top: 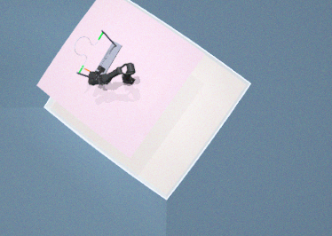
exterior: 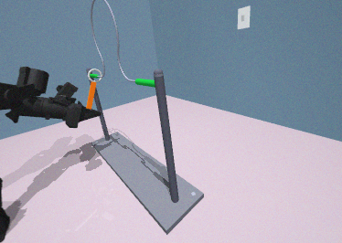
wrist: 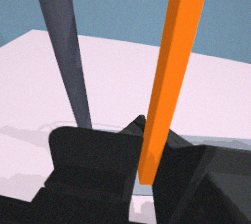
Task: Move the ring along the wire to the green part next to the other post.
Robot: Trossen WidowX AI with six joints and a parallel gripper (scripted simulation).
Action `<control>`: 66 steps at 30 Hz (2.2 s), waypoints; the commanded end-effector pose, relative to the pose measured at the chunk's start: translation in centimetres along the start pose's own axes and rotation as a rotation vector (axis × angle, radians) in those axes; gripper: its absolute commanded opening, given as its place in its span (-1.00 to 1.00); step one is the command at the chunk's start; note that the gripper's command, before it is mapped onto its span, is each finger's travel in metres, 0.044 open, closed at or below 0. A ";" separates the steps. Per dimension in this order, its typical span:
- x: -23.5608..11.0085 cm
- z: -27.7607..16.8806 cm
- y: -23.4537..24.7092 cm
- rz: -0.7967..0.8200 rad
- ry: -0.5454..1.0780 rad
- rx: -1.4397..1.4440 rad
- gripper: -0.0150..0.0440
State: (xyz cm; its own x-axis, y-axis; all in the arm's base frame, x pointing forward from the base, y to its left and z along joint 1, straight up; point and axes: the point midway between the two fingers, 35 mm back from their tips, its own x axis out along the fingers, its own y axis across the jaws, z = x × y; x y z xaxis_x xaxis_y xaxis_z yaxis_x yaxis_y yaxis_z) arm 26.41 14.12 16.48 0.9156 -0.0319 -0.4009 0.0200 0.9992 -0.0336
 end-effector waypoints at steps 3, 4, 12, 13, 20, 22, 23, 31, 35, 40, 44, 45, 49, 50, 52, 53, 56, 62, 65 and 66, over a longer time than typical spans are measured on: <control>0.4 -0.8 0.2 -0.005 0.004 0.000 -1.00; 0.4 -0.9 0.2 -0.005 0.004 0.000 -1.00; 0.5 -1.1 0.2 -0.005 0.004 0.000 -1.00; 0.5 -1.1 0.2 -0.005 0.004 0.000 -1.00; 0.5 -1.1 0.2 -0.005 0.004 0.000 -1.00; 0.5 -1.1 0.2 -0.005 0.004 0.000 -1.00; 0.5 -1.1 0.2 -0.005 0.004 0.000 -1.00; 0.5 -1.1 0.2 -0.005 0.004 0.000 -1.00; 0.5 -1.0 0.2 -0.002 0.004 -0.004 -0.91; 0.5 -1.0 0.2 -0.002 0.004 -0.004 -0.47; 0.5 -1.0 0.2 -0.002 0.004 -0.004 -0.11; 0.4 -1.0 0.2 -0.002 0.004 -0.004 -0.02; -0.3 -1.1 0.4 -0.003 0.009 -0.002 0.05; -0.6 -1.1 0.4 -0.003 0.010 -0.002 0.05; -1.3 -1.2 0.4 -0.004 0.013 0.000 0.05; -1.6 -1.2 0.5 -0.004 0.013 0.000 0.05; -2.6 -1.2 0.4 -0.004 0.014 0.001 0.05; -4.4 -1.1 0.2 -0.004 0.009 0.000 0.05; -4.5 -1.1 0.2 -0.004 0.009 0.000 0.05; -4.5 -1.1 0.2 -0.004 0.009 0.000 0.05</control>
State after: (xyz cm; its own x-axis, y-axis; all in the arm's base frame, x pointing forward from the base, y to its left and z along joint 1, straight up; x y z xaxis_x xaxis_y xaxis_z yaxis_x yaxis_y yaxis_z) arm 22.18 14.62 17.00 0.9102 -0.0354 -0.4126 0.0202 0.9989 -0.0412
